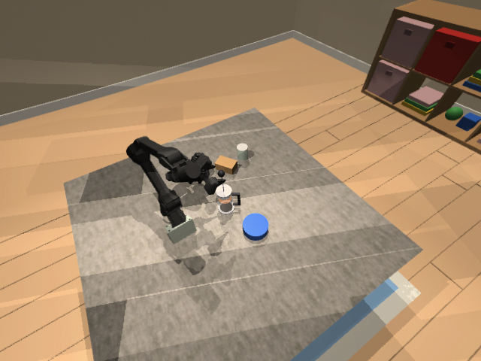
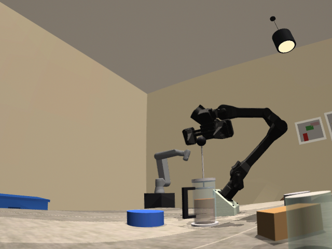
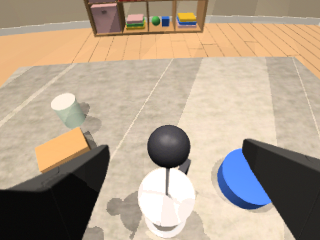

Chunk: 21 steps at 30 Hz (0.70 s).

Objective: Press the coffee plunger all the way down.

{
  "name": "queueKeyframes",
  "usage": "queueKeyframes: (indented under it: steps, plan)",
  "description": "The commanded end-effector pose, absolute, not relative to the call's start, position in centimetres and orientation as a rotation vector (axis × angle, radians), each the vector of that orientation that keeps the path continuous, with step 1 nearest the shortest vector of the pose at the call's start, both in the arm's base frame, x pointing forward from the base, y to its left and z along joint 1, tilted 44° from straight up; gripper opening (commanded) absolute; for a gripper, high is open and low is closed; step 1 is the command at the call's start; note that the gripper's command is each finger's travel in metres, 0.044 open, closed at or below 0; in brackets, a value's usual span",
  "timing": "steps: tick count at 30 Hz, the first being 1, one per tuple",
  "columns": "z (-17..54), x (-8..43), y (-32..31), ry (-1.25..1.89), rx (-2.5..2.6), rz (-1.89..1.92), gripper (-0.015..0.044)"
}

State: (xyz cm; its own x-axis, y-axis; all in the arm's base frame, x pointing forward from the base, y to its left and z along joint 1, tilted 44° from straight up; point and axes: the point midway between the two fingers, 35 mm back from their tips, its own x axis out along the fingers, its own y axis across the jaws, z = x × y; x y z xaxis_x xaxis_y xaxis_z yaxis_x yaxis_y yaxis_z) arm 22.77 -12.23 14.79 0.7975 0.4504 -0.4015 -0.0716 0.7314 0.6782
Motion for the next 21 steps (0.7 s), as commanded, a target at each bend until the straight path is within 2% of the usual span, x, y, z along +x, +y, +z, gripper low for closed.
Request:
queueKeyframes:
  steps: [1,8,20,21]
  plan:
    - [14.72,23.29,-11.72,0.580,0.699,0.309,0.0440]
    - [14.54,23.98,-11.26,0.575,0.701,0.312,0.0440]
    - [14.54,23.98,-11.26,0.575,0.701,0.312,0.0125]
    - [14.54,23.98,-11.26,0.575,0.701,0.312,0.0125]
